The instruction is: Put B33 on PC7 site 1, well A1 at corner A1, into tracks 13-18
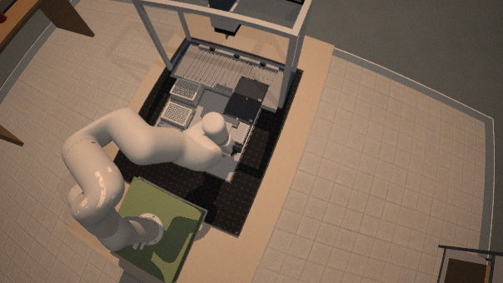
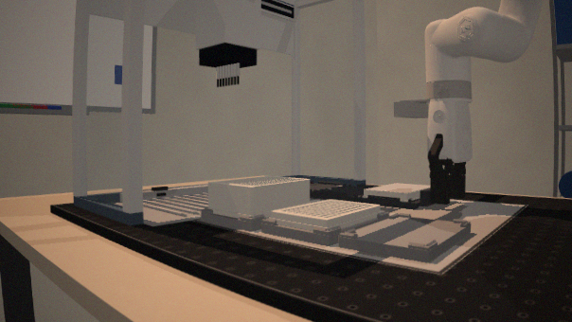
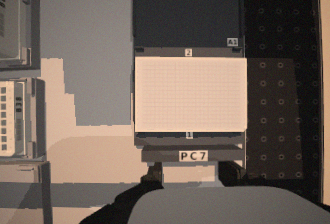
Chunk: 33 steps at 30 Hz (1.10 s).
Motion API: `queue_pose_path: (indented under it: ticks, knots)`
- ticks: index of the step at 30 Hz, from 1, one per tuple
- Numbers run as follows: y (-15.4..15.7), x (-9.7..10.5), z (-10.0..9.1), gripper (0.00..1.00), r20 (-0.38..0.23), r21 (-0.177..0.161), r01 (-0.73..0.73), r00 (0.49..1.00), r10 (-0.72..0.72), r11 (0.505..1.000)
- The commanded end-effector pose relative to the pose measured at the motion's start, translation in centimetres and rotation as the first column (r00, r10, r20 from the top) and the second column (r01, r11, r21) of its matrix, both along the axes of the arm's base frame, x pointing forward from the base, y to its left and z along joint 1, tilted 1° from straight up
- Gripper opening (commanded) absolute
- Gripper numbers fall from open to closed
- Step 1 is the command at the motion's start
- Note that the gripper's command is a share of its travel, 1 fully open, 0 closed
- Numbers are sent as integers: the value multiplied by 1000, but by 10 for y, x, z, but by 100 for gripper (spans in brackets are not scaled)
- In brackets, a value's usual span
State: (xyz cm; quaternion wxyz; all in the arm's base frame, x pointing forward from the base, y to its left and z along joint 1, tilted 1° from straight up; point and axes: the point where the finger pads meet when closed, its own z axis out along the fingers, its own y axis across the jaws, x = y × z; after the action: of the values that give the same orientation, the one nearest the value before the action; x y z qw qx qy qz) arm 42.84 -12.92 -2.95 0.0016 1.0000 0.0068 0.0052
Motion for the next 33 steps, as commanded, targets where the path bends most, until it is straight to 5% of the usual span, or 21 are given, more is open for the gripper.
queue_pose_path:
  ticks: [1,33]
  knots:
    - [0,6,1,81,4,-1,0,1000,0,1000]
    - [0,34,2,81,4,-1,0,1000,0,1000]
